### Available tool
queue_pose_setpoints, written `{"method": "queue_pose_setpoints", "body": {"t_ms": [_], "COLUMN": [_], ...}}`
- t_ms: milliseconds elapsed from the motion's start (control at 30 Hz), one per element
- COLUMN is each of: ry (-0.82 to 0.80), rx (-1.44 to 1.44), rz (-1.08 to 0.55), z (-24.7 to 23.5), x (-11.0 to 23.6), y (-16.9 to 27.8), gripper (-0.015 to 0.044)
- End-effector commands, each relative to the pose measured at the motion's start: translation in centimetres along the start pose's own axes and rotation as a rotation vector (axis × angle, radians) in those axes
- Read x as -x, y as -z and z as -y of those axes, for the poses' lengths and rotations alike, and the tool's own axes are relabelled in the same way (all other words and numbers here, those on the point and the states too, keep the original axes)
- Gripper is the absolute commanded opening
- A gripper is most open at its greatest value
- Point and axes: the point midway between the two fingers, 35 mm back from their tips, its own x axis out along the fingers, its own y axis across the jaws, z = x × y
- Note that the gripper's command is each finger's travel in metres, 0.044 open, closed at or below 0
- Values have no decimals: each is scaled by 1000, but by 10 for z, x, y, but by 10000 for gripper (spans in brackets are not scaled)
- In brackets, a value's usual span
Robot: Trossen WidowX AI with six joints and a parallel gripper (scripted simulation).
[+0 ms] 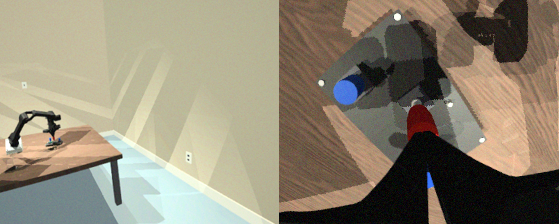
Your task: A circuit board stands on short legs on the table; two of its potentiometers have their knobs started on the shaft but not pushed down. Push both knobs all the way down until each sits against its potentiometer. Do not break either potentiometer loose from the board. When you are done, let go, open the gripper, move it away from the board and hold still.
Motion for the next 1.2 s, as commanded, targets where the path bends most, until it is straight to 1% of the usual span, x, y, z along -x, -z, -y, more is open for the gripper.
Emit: {"method": "queue_pose_setpoints", "body": {"t_ms": [0,1167], "ry": [5,6], "rx": [-6,-6], "rz": [1,1], "z": [1,1], "x": [-9,-25], "y": [-3,-3], "gripper": [0,0]}}
